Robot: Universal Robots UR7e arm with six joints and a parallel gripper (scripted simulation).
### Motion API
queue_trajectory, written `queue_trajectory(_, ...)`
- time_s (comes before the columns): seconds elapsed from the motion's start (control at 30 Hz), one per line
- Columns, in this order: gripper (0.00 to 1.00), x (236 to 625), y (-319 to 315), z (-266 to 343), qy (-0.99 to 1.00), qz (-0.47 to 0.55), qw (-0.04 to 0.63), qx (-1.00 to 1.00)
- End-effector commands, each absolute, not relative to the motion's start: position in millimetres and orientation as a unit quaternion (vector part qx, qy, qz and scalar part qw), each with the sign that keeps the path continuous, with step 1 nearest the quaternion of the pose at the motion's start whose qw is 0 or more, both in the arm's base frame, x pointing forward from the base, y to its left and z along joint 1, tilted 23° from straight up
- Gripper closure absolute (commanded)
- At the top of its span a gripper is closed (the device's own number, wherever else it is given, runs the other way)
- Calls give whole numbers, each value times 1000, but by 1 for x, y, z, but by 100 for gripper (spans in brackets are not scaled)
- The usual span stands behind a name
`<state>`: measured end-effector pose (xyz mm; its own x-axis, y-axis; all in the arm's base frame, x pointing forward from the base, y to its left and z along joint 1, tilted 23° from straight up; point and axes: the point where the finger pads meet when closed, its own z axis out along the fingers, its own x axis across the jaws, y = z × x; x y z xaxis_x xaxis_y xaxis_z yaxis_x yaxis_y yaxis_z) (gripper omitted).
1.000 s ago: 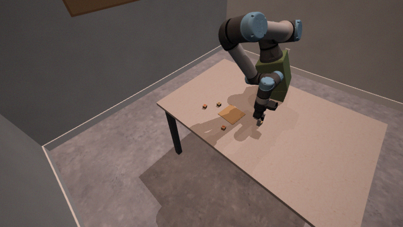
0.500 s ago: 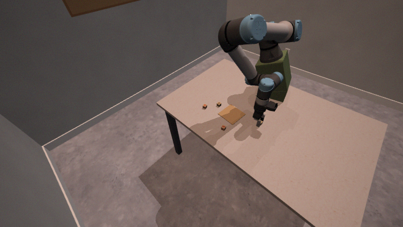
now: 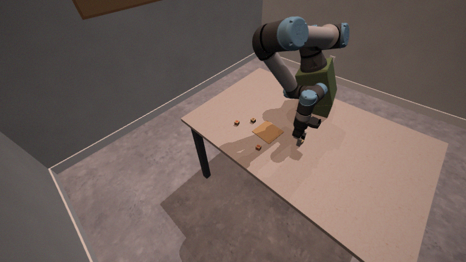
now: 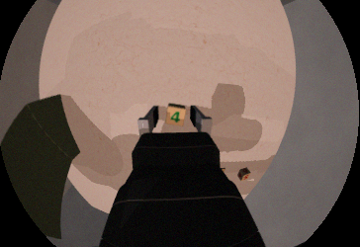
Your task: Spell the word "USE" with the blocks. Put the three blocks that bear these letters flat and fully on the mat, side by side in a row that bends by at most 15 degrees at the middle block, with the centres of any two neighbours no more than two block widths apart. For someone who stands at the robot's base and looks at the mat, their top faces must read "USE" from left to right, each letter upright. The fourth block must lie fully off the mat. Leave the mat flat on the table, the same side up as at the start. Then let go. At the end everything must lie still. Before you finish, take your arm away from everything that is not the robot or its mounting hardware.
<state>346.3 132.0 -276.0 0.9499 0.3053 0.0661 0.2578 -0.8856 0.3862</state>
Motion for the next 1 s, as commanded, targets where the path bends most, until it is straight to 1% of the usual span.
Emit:
queue_trajectory(0.0,0,347,132,-276,145,63,190,969)
queue_trajectory(0.27,0,347,132,-276,145,63,190,969)
queue_trajectory(0.3,21,347,132,-276,145,63,190,969)
queue_trajectory(0.83,21,347,132,-276,145,63,190,969)
queue_trajectory(0.87,51,347,132,-276,145,63,190,969)
queue_trajectory(0.97,51,347,132,-276,145,63,190,969)
